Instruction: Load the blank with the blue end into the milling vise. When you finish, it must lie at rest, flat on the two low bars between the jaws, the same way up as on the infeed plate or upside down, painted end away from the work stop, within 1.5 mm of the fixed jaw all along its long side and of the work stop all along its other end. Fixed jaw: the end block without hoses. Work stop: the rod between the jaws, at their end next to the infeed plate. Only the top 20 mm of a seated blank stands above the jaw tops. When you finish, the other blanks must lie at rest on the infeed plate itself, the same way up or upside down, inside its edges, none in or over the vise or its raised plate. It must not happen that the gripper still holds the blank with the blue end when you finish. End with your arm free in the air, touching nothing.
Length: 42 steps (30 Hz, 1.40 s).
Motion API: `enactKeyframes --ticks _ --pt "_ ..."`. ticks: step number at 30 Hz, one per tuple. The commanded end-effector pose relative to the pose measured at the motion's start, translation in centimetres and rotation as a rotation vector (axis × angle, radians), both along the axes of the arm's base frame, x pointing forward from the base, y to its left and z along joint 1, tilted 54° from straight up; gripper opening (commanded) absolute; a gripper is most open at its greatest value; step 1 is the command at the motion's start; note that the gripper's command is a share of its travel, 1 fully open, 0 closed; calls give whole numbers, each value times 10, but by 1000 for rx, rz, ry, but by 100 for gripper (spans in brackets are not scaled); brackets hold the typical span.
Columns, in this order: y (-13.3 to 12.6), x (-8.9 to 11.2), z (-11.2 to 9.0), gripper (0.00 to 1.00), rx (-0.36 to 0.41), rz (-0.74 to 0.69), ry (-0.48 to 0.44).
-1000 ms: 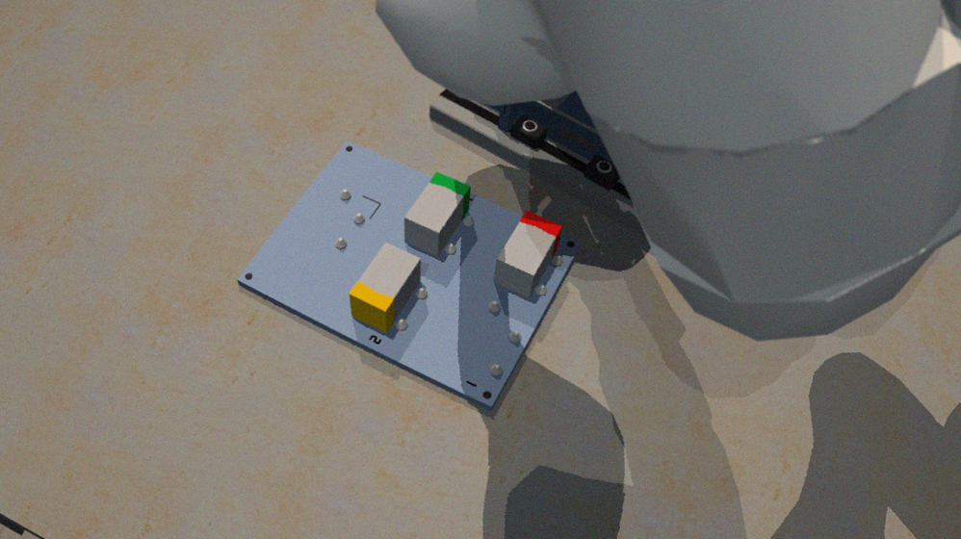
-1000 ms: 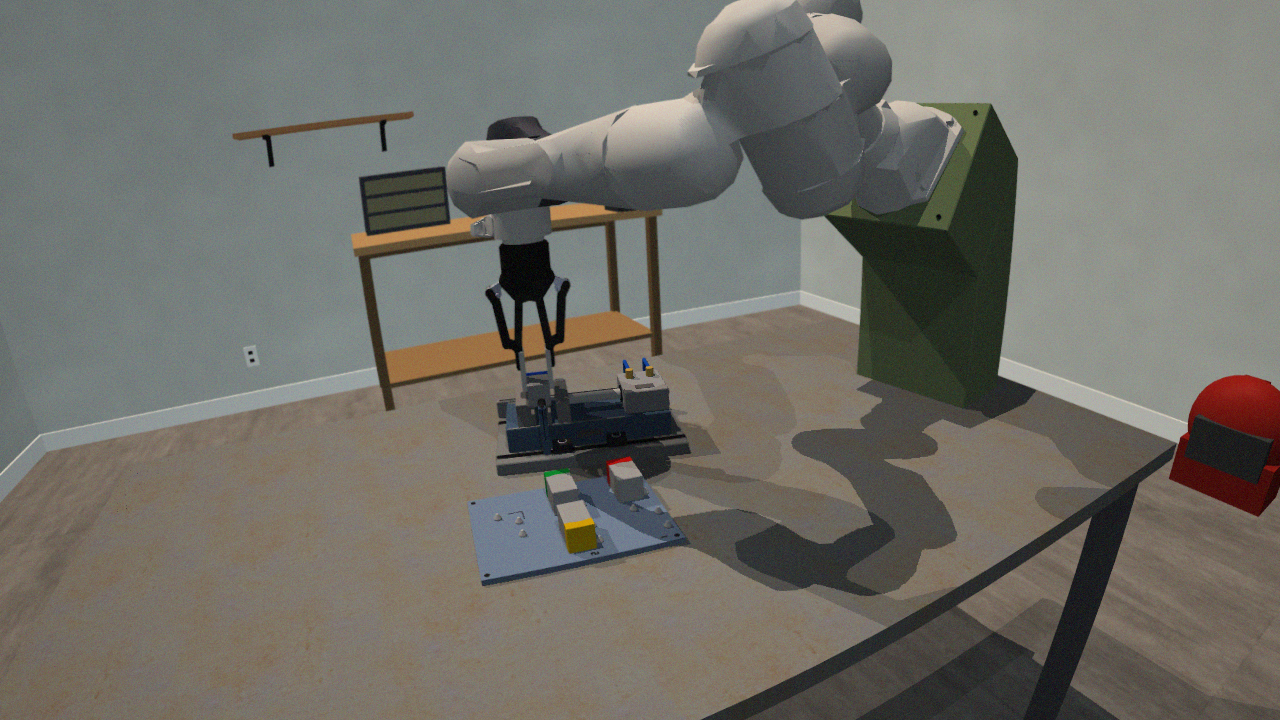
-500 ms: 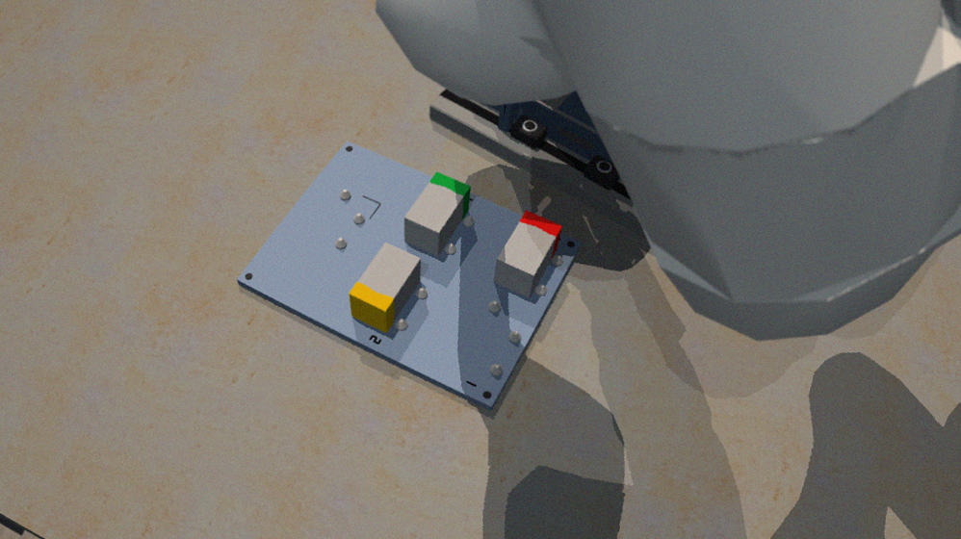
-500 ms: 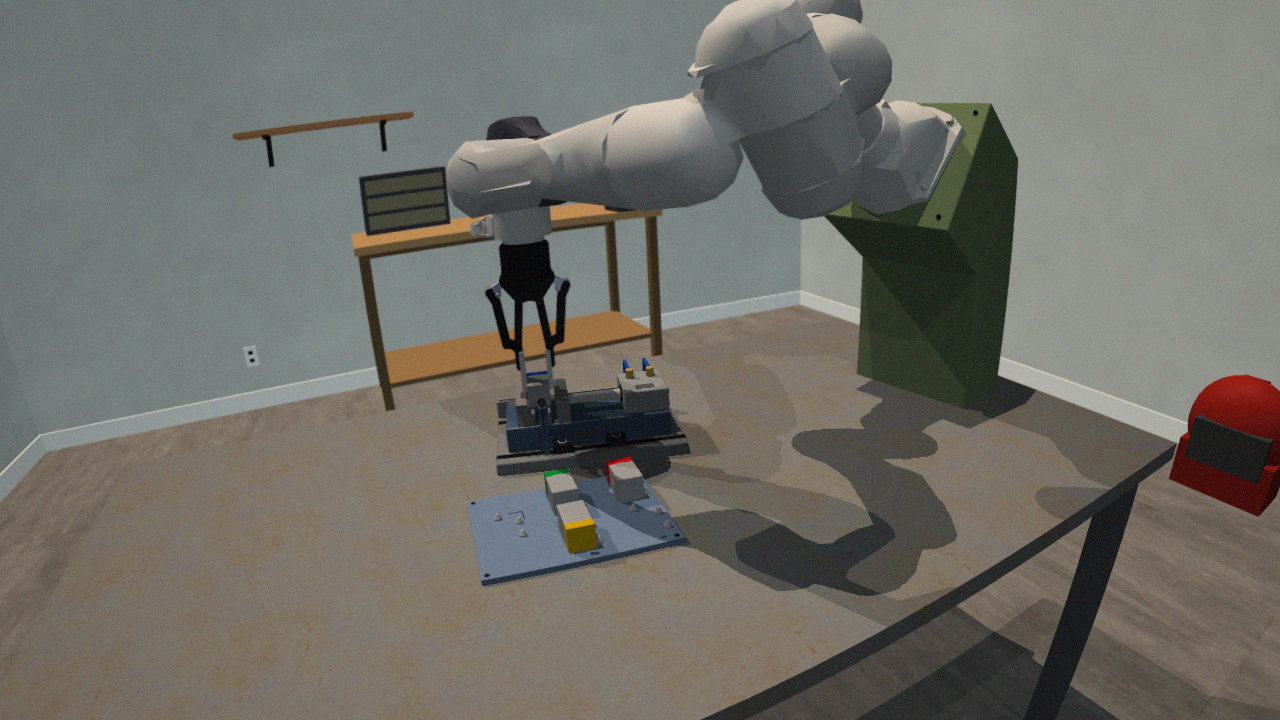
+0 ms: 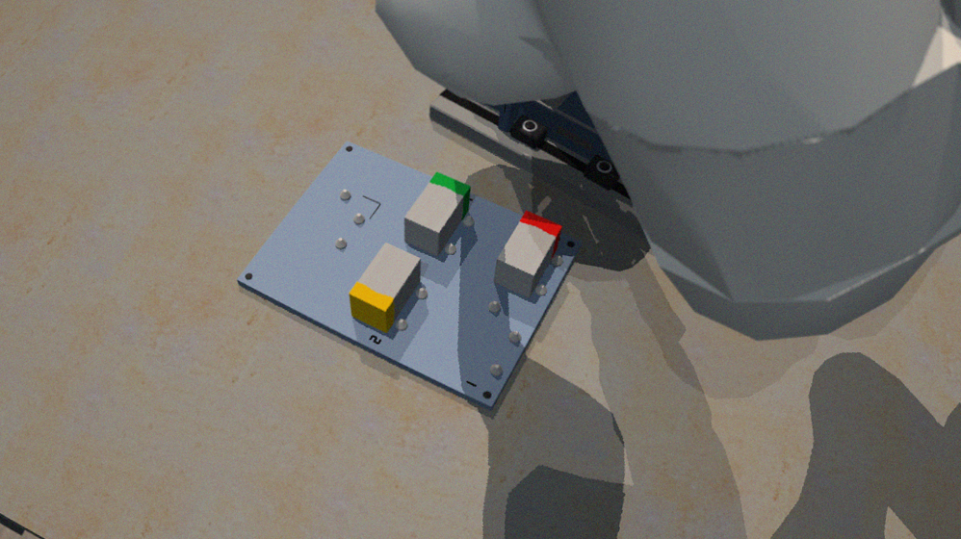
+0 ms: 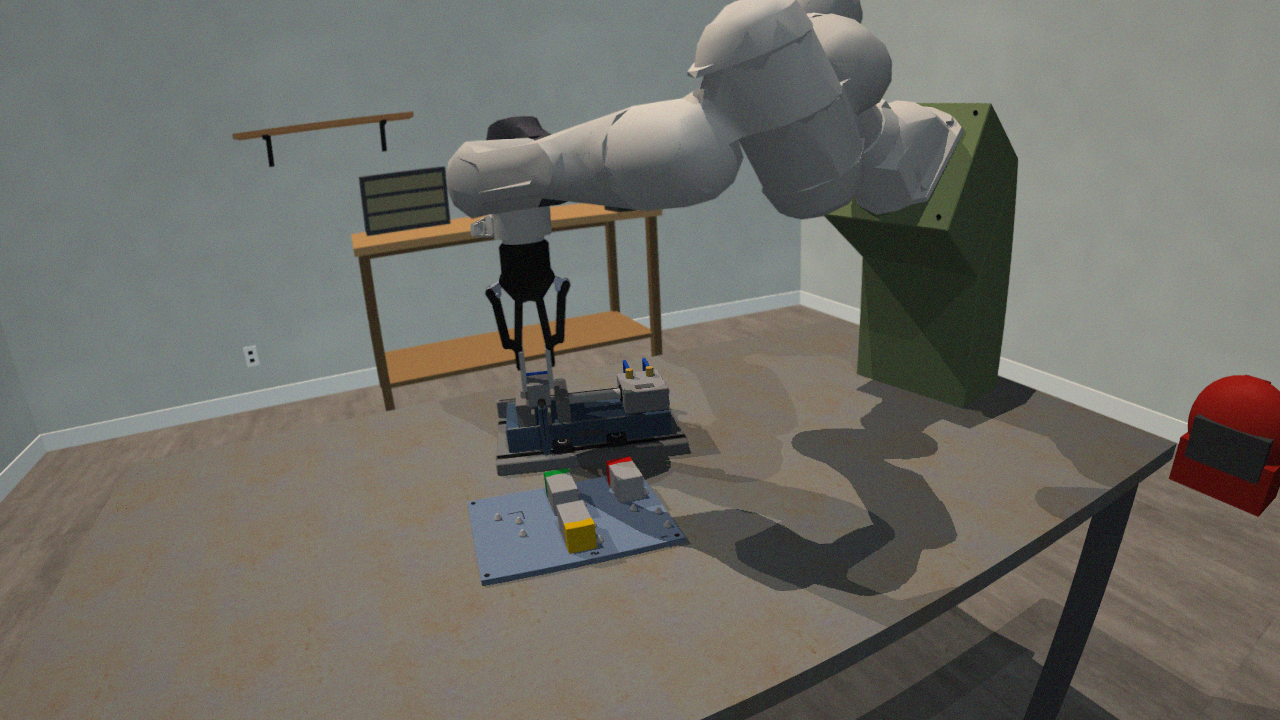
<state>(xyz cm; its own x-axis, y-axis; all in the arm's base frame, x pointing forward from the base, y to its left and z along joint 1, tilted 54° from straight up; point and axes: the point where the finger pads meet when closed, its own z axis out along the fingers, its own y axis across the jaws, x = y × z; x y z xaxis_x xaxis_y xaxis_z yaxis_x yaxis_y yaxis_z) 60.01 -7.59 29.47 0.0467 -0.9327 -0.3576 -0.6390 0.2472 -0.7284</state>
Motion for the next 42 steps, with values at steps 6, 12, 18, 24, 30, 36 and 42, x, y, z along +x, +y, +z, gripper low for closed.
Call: enactKeyframes --ticks 6,12,18,24,30,36,42 --pt "-3 0 2 0 2 -5 -2" --pt "-3 0 2 0 2 -5 -2" --pt "0 0 0 0 1 -2 -1" --pt "0 1 -1 0 2 -5 -2" --pt "0 1 -1 0 2 -5 -2" --pt "0 1 -1 0 1 -3 -2" --pt "0 1 -1 0 2 -5 -2"
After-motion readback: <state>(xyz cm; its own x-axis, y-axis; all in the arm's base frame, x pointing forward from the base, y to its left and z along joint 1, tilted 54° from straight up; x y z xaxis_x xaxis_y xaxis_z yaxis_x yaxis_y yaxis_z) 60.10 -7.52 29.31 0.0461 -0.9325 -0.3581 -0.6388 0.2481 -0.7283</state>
